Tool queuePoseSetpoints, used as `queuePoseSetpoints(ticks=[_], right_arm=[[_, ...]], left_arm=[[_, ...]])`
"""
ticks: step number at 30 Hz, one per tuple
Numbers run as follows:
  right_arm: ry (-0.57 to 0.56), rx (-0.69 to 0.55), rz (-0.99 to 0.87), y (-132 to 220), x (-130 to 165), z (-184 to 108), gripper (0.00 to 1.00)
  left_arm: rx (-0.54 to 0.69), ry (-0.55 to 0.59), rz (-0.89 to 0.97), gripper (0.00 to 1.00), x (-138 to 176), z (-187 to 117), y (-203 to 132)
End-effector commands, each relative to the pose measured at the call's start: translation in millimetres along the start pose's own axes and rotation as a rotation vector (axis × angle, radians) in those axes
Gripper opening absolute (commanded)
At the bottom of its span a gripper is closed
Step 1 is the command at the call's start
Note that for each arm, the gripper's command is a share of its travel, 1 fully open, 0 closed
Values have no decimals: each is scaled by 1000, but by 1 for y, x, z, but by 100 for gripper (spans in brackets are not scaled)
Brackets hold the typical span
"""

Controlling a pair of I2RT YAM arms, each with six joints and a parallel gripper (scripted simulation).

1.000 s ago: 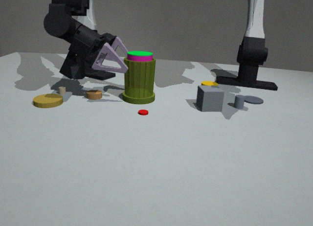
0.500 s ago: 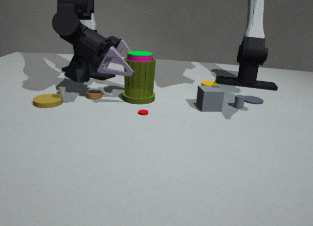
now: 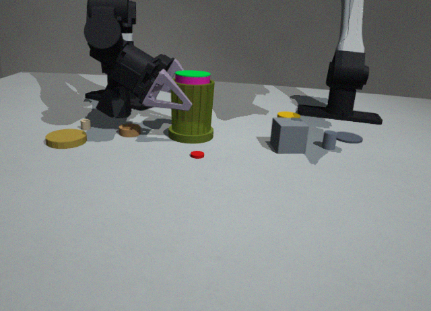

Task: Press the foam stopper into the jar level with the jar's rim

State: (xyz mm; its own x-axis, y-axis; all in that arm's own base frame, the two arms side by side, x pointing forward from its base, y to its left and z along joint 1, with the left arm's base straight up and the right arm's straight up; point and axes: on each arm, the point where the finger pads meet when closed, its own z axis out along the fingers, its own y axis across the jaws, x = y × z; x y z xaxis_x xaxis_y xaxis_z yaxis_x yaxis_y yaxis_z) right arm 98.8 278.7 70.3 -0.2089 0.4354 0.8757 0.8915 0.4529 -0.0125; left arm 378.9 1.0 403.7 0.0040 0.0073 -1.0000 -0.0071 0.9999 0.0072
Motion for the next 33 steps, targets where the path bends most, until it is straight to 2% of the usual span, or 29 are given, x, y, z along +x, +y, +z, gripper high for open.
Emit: queuePoseSetpoints(ticks=[1, 11, 12, 18, 19, 20, 22, 33], right_arm=[[-6, -4, 19, -1, -6, 6, 98], [-2, -20, -2, 4, -4, 6, 98], [0, -29, -4, 9, -2, 4, 64], [16, -25, -32, 11, 8, 4, 64], [13, -24, -22, 9, 6, 4, 64], [19, -27, -35, 14, 10, 4, 64], [19, -27, -32, 15, 12, 3, 64], [16, -27, -14, 16, 10, 1, 64]], left_arm=[[-3, 8, 4, 0, 5, -1, 0], [-3, 8, 4, 0, 5, -1, 0], [-1, 21, -1, 0, 10, 0, 0], [5, 25, -8, 0, 11, 2, -1], [5, 5, -9, 0, 3, 0, -1], [5, 37, -9, 0, 16, 3, 0], [3, 35, -10, 0, 13, 3, 0], [5, 39, -12, 0, 13, 7, -1]])
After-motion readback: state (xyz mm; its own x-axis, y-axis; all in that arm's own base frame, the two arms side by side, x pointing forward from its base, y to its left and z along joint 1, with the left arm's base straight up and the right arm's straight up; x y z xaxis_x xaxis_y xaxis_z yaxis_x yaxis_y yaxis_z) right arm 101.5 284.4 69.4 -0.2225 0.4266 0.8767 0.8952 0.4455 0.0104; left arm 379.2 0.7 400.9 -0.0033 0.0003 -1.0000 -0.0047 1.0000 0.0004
